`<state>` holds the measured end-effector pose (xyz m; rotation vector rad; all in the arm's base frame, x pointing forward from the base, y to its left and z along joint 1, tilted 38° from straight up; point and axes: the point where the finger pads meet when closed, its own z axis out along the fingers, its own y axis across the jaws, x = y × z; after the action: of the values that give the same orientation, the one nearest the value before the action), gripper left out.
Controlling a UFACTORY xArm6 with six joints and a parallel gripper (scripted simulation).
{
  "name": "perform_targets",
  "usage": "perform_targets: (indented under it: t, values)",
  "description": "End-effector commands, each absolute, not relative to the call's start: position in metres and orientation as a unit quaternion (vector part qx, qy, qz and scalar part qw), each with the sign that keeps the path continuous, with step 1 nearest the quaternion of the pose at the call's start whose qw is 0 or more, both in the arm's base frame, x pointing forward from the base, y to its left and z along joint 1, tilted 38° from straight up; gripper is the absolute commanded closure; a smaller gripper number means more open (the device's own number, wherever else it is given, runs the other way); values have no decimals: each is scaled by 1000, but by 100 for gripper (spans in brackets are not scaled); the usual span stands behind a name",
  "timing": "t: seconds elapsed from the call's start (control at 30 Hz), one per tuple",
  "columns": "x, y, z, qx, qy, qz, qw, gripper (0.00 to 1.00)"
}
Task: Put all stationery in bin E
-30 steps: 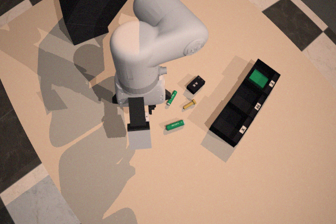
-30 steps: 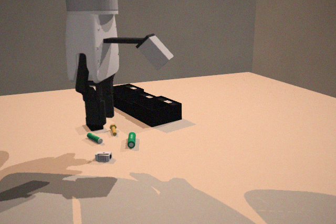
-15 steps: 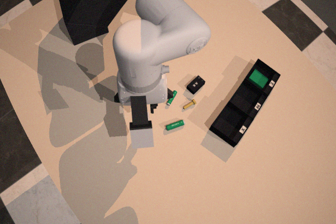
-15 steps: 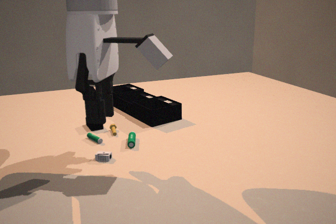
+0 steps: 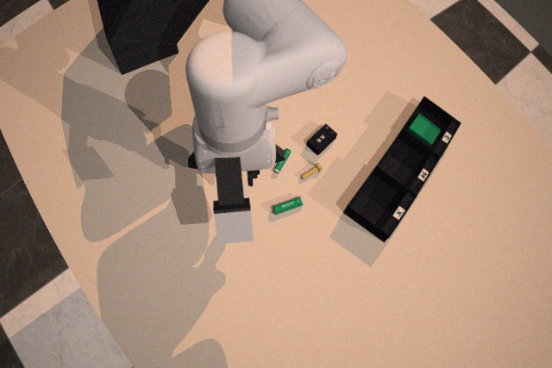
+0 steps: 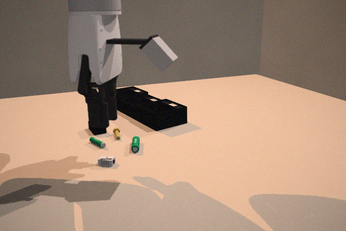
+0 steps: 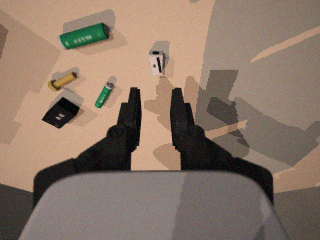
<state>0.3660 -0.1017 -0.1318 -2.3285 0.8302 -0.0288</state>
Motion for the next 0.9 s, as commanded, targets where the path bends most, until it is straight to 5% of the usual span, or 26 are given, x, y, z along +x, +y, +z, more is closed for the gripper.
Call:
perform_targets:
  t: [0.0, 0.87]
  values:
    - [367, -103, -131, -890, 317, -12, 328, 71]
    - [381, -69, -177, -890, 317, -12, 328, 71]
